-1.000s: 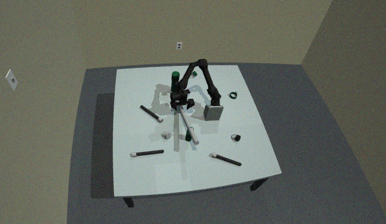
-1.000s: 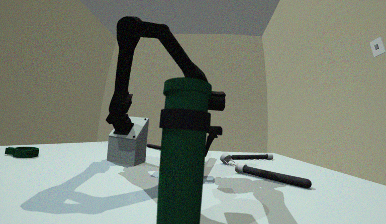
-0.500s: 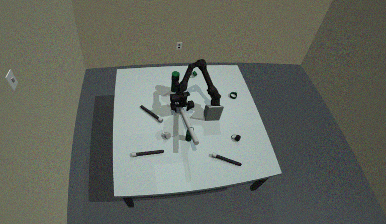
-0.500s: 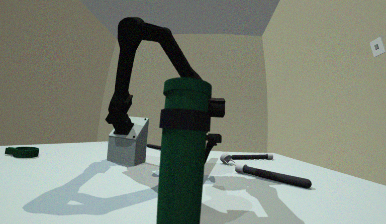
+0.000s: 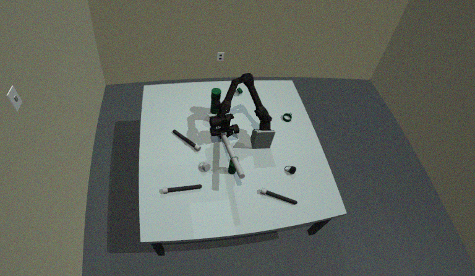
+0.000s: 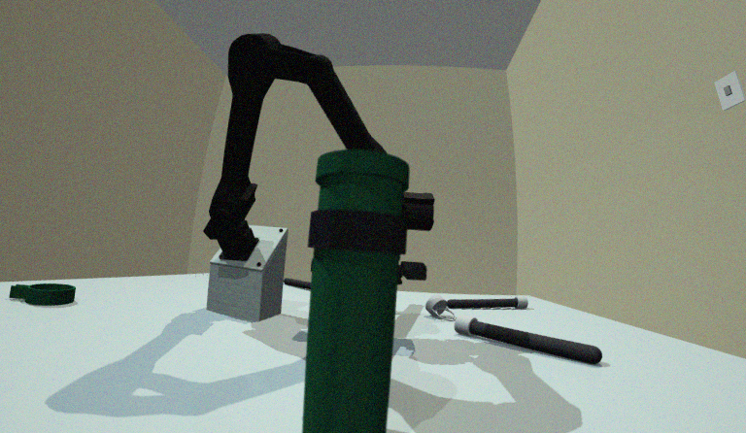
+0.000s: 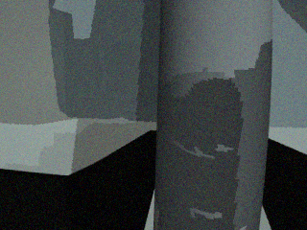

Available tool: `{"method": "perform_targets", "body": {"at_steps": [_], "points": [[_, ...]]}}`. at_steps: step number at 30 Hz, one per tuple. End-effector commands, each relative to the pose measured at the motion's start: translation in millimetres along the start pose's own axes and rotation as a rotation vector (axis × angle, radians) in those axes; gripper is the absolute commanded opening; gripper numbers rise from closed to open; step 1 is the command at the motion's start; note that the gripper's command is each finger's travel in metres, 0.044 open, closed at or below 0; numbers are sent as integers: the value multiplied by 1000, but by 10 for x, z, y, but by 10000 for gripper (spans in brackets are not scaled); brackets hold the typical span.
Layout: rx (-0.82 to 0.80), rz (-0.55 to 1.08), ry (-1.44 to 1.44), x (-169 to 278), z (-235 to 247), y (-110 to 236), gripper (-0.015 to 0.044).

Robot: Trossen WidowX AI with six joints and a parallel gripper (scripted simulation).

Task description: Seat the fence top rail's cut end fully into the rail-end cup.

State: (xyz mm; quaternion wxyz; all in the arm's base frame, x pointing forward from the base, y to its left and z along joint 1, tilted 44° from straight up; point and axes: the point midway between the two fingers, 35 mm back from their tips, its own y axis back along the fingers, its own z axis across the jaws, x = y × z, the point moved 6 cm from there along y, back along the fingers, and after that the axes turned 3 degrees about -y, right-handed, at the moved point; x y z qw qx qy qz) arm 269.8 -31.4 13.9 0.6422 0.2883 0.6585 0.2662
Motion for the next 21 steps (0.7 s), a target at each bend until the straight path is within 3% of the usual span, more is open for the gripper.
{"method": "perform_targets", "body": {"at_steps": [1, 5, 9, 21], "points": [[1, -4, 5, -1, -5, -6, 131], [1, -4, 5, -1, -5, -6, 105], [0, -3, 5, 1, 3, 33, 0], [22, -108, 4, -10, 16, 294, 0]]}}
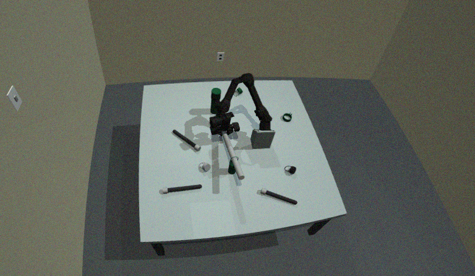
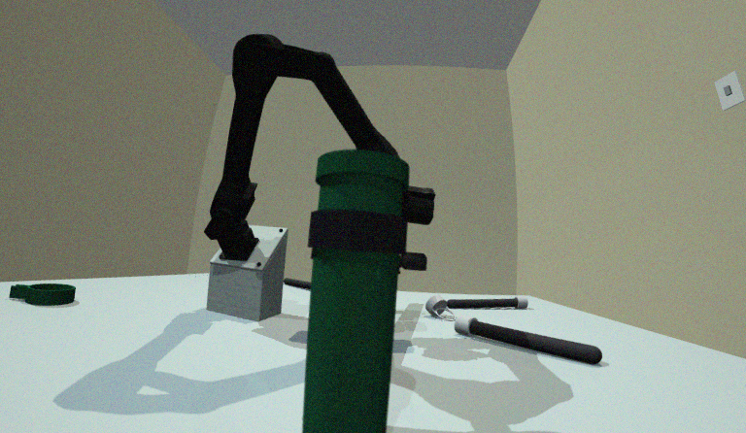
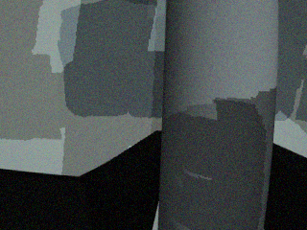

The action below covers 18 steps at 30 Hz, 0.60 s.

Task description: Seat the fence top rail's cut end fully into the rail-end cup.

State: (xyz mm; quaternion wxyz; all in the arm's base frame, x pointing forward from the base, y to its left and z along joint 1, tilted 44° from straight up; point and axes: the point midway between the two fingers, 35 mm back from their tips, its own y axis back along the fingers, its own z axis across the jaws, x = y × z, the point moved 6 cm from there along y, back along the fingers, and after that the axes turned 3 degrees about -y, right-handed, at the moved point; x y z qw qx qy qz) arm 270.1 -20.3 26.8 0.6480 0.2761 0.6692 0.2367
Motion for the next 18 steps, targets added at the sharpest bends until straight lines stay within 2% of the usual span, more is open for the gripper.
{"method": "perform_targets", "body": {"at_steps": [1, 14, 18], "points": [[-3, -60, 8, -13, 17, 159, 0], [-42, -257, 10, -99, 33, 655, 0], [-47, -267, 10, -104, 34, 682, 0]]}}
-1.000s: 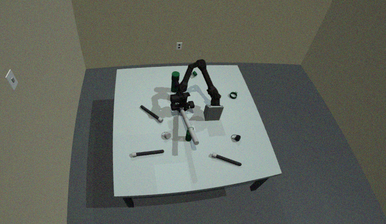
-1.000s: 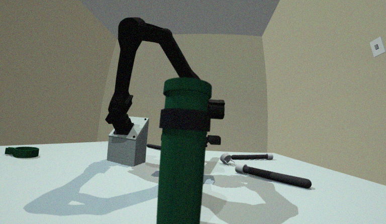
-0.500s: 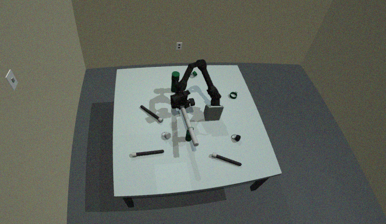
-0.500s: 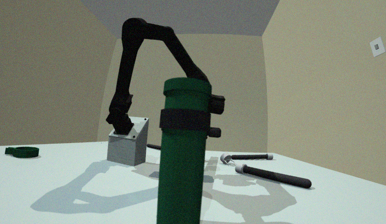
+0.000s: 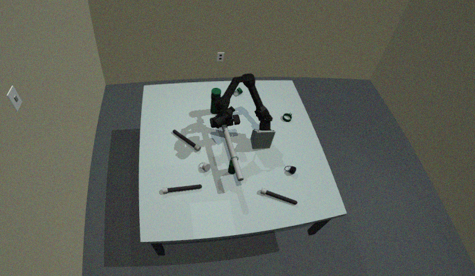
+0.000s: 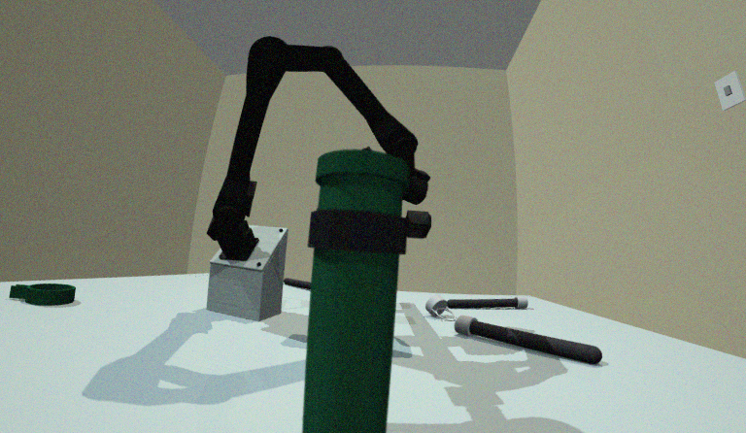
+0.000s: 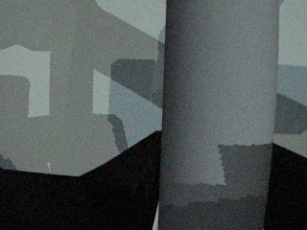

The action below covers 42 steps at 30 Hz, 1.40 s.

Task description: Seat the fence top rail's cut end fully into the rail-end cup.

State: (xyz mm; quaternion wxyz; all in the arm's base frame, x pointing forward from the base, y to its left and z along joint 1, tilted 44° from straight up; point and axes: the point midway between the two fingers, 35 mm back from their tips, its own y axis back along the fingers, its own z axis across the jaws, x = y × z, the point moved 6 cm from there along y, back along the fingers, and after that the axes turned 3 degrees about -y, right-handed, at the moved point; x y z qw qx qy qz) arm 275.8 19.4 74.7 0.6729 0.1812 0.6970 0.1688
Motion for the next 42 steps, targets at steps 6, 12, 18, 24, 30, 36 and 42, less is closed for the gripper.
{"method": "perform_targets", "body": {"at_steps": [6, 12, 18, 24, 30, 36, 42], "points": [[-1, -4, 0, -4, 0, 11, 0], [-1, -4, 0, -6, 2, 13, 0], [-1, -4, 0, -21, 15, 32, 0], [-1, -4, 0, -42, 32, 58, 0], [-1, -4, 0, -63, 52, 78, 0], [-1, -4, 0, -76, 67, 79, 0], [-1, -4, 0, -74, 68, 66, 0]]}}
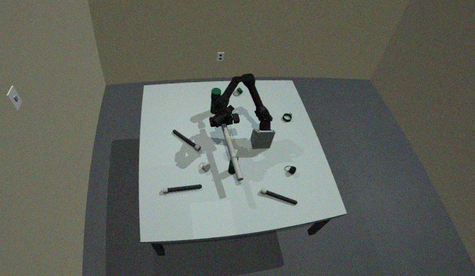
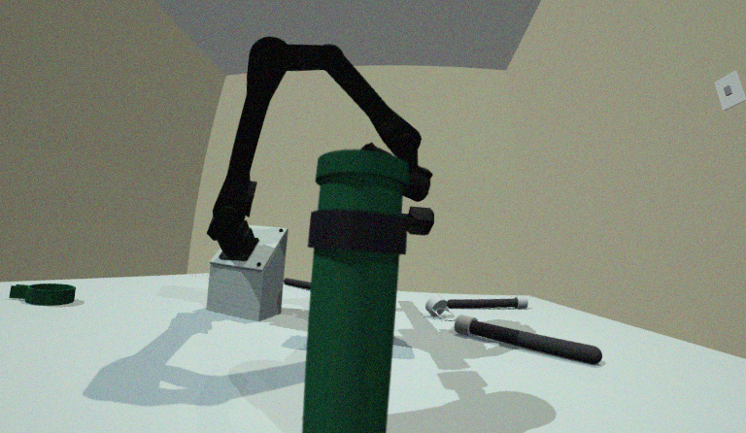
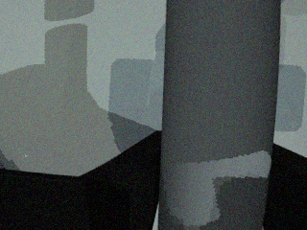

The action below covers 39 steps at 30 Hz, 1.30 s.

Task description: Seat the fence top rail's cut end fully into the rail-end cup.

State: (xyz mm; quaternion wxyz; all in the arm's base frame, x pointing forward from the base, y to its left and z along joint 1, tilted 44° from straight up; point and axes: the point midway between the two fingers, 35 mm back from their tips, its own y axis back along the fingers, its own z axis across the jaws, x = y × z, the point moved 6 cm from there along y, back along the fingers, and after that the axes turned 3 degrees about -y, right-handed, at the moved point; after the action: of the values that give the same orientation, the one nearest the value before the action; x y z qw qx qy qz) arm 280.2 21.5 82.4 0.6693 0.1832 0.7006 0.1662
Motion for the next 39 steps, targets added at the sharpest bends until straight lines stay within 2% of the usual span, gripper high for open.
{"method": "perform_targets", "body": {"at_steps": [1, 39], "points": [[-10, -3, -9, -14, 26, 7, 0], [-1, 1, 1, -198, 4, -66, 0]]}}
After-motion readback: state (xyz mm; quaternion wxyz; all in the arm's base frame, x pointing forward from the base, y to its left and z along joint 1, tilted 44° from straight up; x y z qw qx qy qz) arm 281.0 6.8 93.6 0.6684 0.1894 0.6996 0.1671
